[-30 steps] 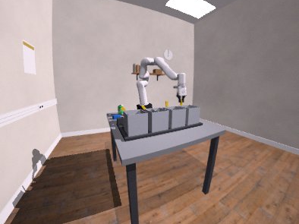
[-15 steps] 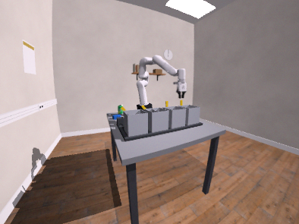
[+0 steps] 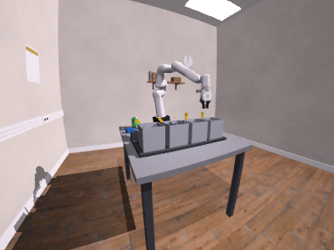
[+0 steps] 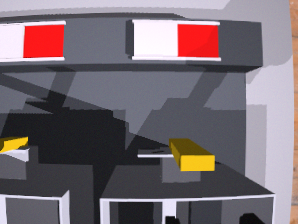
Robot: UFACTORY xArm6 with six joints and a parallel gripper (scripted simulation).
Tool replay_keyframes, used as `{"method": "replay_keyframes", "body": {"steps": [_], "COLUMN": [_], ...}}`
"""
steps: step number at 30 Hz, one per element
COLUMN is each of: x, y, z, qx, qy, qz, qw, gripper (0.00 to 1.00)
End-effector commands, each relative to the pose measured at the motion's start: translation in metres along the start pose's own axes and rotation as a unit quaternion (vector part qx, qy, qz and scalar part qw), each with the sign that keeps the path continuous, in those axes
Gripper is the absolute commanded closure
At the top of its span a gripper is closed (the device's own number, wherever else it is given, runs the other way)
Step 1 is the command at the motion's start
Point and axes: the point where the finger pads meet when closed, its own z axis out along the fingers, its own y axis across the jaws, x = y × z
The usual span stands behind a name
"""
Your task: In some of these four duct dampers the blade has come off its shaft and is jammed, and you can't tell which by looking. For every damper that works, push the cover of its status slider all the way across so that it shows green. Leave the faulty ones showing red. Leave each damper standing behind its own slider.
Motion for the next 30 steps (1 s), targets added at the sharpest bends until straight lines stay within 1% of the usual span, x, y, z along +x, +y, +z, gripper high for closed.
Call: {"method": "replay_keyframes", "body": {"steps": [1,5,7,30], "x": [-0.042,-0.069,-0.076,-0.076], "y": [0.004,0.006,0.006,0.006], "z": [-0.008,-0.012,-0.013,-0.013], "qx": [0.007,0.011,0.012,0.012], "qy": [0.002,0.002,0.002,0.002], "qz": [0.0,0.0,0.0,0.0], "qw": [1.0,1.0,1.0,1.0], "gripper": [0.61,0.61,0.61,0.61]}}
